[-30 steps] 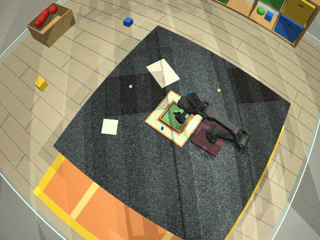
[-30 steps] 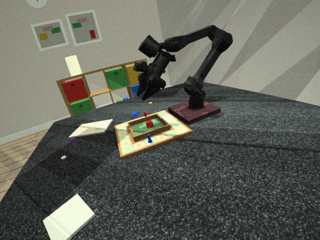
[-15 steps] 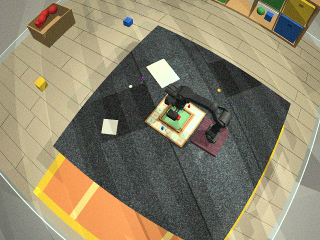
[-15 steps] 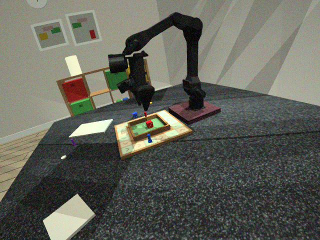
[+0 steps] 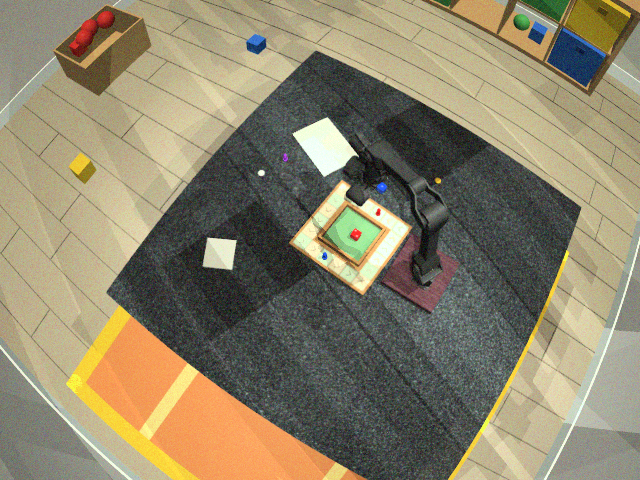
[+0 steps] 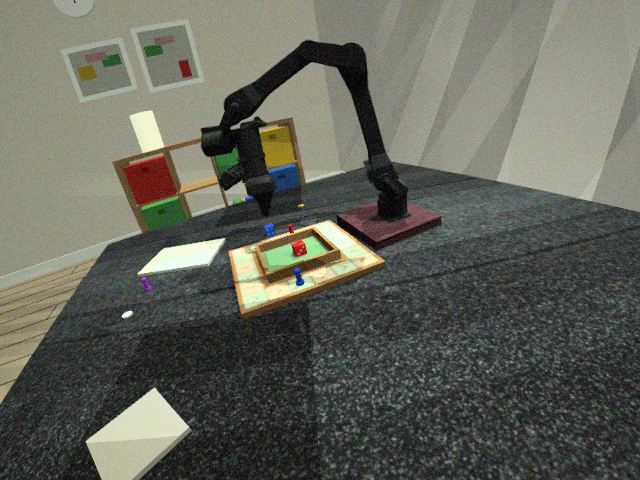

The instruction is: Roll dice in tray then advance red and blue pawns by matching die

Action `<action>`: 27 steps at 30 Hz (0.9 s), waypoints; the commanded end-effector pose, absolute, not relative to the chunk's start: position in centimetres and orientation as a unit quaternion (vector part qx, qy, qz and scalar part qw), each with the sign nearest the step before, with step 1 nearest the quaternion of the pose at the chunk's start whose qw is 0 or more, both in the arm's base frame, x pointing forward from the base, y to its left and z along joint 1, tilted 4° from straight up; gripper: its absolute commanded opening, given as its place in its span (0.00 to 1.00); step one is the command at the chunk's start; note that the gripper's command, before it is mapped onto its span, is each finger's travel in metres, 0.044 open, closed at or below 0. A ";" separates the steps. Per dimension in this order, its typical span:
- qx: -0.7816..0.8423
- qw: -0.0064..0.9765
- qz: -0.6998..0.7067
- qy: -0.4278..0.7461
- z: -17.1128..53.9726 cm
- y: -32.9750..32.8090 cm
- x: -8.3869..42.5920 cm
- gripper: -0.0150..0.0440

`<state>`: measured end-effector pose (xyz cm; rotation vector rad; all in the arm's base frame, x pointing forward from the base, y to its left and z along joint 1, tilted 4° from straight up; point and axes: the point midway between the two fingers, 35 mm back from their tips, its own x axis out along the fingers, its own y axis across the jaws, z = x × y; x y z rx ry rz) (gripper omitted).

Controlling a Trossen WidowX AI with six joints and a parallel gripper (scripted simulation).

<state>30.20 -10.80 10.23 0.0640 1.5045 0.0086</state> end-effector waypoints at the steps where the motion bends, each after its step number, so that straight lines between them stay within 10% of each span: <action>1: 0.042 0.720 -0.013 0.693 8.5 -17.6 29.7 0.72; 27: 0.047 0.717 -0.016 0.695 4.8 -18.8 29.5 0.72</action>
